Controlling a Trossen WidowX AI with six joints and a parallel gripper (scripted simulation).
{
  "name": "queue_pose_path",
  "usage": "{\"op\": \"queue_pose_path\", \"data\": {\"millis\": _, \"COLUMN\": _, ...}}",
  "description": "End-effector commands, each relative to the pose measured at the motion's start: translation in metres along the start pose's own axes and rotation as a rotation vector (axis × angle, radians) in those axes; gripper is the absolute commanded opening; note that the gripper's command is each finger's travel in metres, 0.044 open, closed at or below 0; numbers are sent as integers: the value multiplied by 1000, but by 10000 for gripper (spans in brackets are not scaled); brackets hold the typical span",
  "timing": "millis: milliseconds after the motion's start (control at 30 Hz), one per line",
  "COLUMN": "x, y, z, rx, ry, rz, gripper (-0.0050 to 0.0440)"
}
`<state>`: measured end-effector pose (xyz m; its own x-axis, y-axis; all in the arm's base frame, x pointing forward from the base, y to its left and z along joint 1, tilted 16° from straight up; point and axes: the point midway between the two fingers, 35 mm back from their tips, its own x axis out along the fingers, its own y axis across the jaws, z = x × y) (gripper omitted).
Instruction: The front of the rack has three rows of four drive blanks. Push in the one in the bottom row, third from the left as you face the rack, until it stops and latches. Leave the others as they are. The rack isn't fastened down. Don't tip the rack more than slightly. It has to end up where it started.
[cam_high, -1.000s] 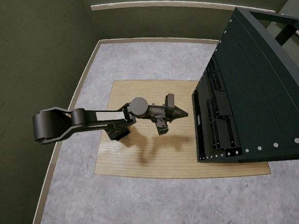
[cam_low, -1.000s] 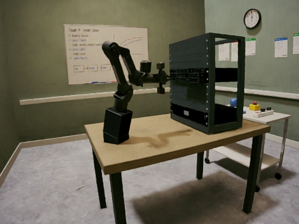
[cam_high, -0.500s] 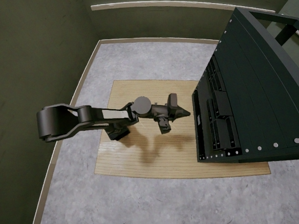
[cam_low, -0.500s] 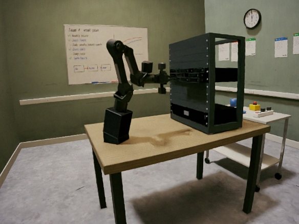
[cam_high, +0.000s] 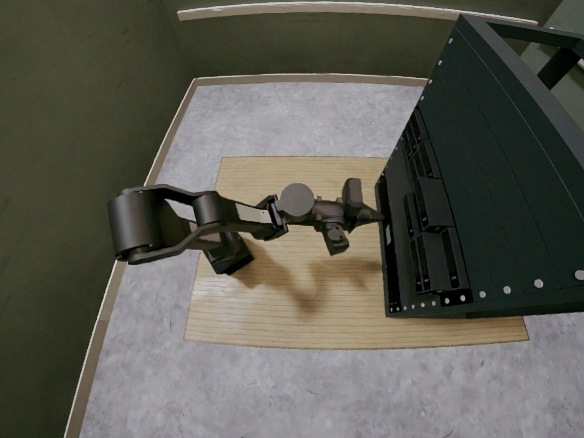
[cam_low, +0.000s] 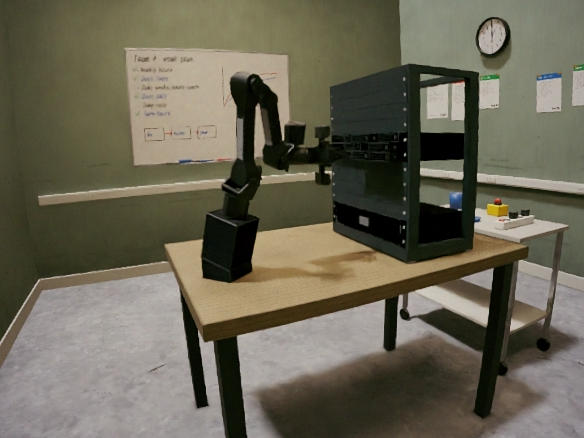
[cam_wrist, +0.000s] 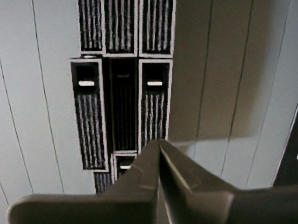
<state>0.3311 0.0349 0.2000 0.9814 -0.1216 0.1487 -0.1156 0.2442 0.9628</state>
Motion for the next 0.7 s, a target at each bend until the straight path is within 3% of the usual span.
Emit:
{"op": "queue_pose_path", "data": {"millis": 0, "x": 14, "y": 7, "z": -6, "rx": 14, "ry": -8, "rz": 27, "gripper": -50}}
{"op": "queue_pose_path", "data": {"millis": 400, "x": 19, "y": 6, "z": -9, "rx": 14, "ry": -8, "rz": 27, "gripper": -50}}
{"op": "queue_pose_path", "data": {"millis": 600, "x": 48, "y": 6, "z": -8, "rx": 14, "ry": -8, "rz": 27, "gripper": -50}}
{"op": "queue_pose_path", "data": {"millis": 667, "x": 48, "y": 6, "z": -8, "rx": 14, "ry": -8, "rz": 27, "gripper": -50}}
